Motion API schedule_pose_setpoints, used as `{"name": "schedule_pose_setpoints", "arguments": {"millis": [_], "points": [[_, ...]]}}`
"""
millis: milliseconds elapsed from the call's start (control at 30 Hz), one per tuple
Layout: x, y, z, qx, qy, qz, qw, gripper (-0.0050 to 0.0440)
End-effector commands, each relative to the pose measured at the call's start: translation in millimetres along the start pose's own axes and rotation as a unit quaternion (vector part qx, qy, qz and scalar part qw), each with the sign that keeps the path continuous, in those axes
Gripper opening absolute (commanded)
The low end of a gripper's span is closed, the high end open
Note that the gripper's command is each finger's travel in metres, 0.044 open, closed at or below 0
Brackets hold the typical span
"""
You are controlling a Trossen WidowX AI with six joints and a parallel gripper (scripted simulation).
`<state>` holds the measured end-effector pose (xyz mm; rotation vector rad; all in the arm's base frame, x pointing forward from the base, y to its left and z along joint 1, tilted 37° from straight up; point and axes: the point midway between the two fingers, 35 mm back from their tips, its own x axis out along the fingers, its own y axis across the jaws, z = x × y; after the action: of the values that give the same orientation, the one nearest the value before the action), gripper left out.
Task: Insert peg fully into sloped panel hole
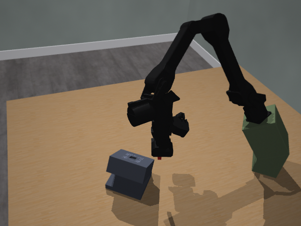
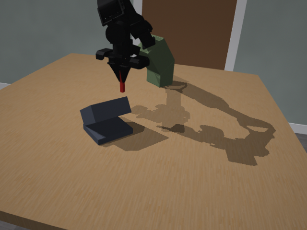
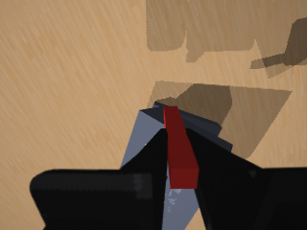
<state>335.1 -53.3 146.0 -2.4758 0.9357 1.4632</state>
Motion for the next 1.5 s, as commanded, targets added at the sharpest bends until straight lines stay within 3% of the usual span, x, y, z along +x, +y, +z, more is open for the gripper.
{"name": "schedule_pose_setpoints", "arguments": {"millis": [0, 967, 1467], "points": [[-11.9, 8.5, -12.0, 0.008, 0.013, -0.009, 1.0, 0.0], [-50.0, 80.6, -51.6, 0.005, 0.028, -0.004, 1.0, 0.0], [-52.5, 89.1, -53.7, 0.025, 0.031, -0.032, 0.999, 0.0]]}}
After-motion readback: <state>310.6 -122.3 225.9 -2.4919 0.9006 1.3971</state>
